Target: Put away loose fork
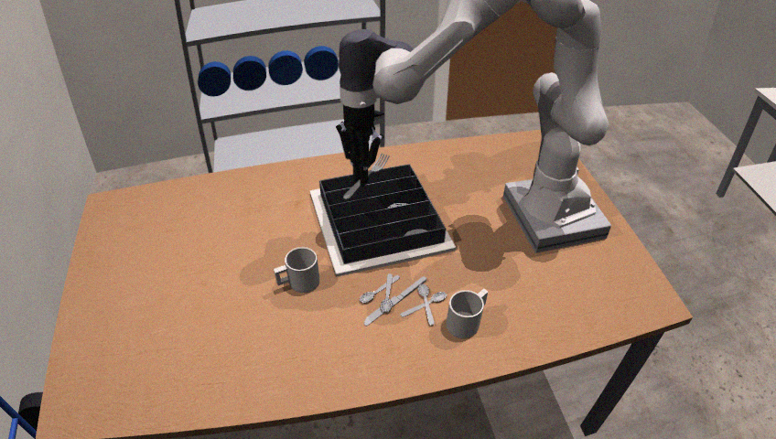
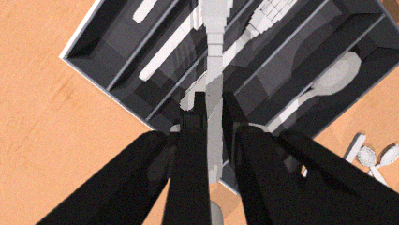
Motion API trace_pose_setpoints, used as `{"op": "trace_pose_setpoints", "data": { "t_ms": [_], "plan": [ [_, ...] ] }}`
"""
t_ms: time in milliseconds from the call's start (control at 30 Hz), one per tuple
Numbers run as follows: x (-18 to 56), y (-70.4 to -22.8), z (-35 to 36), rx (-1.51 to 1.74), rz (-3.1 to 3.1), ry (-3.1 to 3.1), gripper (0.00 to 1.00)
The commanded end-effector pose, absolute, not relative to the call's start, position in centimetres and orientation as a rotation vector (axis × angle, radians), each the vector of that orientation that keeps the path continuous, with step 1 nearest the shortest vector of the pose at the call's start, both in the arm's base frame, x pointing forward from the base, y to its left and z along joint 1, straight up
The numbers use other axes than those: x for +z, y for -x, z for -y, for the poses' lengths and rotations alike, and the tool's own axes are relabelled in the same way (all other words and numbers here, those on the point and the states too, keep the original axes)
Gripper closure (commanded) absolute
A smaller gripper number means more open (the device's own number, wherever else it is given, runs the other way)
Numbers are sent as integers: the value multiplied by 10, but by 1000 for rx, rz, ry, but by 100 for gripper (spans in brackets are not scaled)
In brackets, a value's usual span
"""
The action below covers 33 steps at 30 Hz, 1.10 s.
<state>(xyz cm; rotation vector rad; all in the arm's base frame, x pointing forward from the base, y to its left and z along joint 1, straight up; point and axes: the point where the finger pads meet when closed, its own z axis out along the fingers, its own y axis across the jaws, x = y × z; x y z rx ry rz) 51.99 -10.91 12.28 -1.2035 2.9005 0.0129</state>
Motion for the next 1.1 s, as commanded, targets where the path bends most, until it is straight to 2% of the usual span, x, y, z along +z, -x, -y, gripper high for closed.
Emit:
{"op": "trace_pose_setpoints", "data": {
  "t_ms": [0, 1067],
  "plan": [
    [122, -520, 109, -4, -2997, 959, 86],
    [122, -520, 109, -6, -3139, 214, 86]
  ]
}}
